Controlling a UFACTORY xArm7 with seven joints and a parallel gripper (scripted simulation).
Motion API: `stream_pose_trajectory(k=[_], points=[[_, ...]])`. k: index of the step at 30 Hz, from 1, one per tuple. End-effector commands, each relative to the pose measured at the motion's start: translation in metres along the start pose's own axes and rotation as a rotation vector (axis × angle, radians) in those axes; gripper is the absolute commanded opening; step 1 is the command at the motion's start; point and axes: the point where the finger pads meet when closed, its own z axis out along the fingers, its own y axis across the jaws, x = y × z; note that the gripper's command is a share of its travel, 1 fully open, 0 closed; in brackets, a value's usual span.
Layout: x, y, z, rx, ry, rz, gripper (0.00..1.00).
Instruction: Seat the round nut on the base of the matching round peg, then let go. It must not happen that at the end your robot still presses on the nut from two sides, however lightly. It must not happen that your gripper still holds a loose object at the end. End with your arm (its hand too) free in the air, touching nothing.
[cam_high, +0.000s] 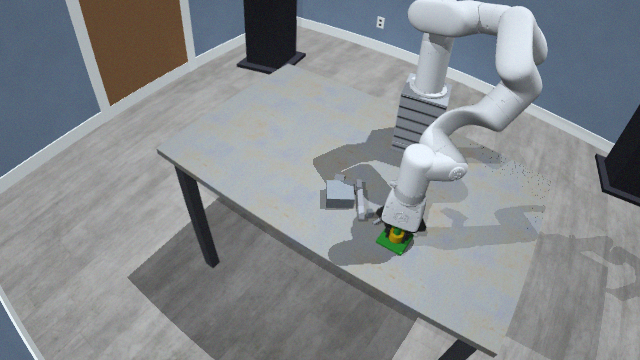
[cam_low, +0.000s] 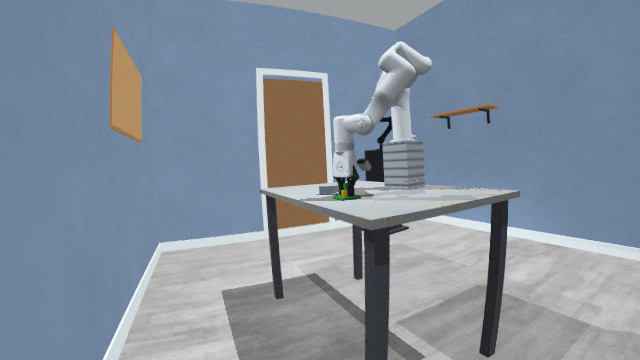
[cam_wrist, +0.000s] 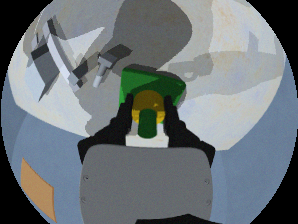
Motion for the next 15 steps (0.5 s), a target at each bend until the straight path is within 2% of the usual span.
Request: stream_pose_trajectory(k=[1,7,8,15], points=[[-0.0016,-0.0001,-0.0013,0.000,-0.003,0.000,0.00],[-0.0016,-0.0001,-0.0013,0.000,-0.003,0.000,0.00],[-0.0016,-0.0001,-0.0013,0.000,-0.003,0.000,1.00],[-0.0016,-0.0001,-0.0013,0.000,-0.003,0.000,1.00]])
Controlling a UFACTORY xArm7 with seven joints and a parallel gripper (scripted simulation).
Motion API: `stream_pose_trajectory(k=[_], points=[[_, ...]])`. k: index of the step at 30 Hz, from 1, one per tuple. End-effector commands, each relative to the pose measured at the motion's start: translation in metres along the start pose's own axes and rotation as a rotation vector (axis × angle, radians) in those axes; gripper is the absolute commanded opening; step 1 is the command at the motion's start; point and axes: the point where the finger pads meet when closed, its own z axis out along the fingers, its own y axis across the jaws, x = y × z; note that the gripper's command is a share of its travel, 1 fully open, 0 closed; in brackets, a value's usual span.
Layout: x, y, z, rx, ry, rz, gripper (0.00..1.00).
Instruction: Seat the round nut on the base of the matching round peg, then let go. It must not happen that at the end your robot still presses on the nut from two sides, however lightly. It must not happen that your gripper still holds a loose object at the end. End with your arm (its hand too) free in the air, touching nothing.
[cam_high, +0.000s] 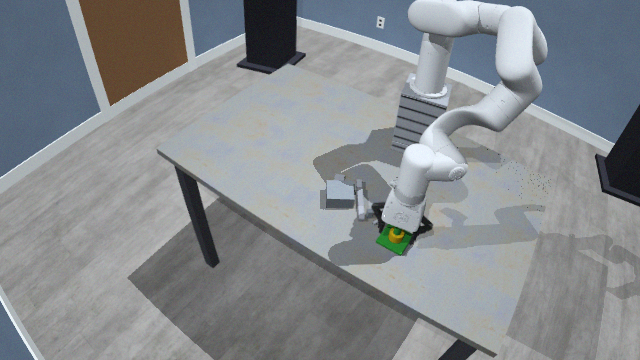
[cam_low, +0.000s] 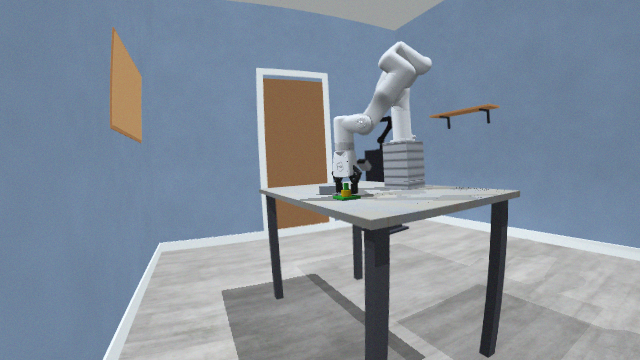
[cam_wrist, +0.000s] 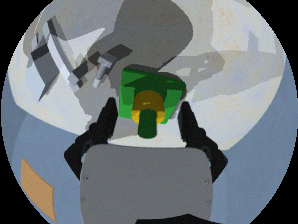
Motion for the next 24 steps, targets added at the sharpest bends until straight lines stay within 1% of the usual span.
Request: stream_pose_trajectory(k=[1,12,14,15,16,19,21,22,24], points=[[-0.002,0.000,-0.001,0.000,-0.004,0.000,1.00],[-0.002,0.000,-0.001,0.000,-0.004,0.000,1.00],[-0.003,0.000,-0.005,0.001,-0.005,-0.001,1.00],[-0.005,0.001,-0.012,0.003,-0.007,-0.004,1.00],[-0.008,0.002,-0.024,0.006,-0.010,-0.009,1.00],[-0.015,0.004,-0.078,0.014,-0.020,-0.019,1.00],[-0.015,0.004,-0.078,0.014,-0.020,-0.019,1.00],[-0.015,0.004,-0.102,0.014,-0.020,-0.018,1.00],[-0.011,0.002,-0.119,0.010,-0.016,-0.011,1.00]])
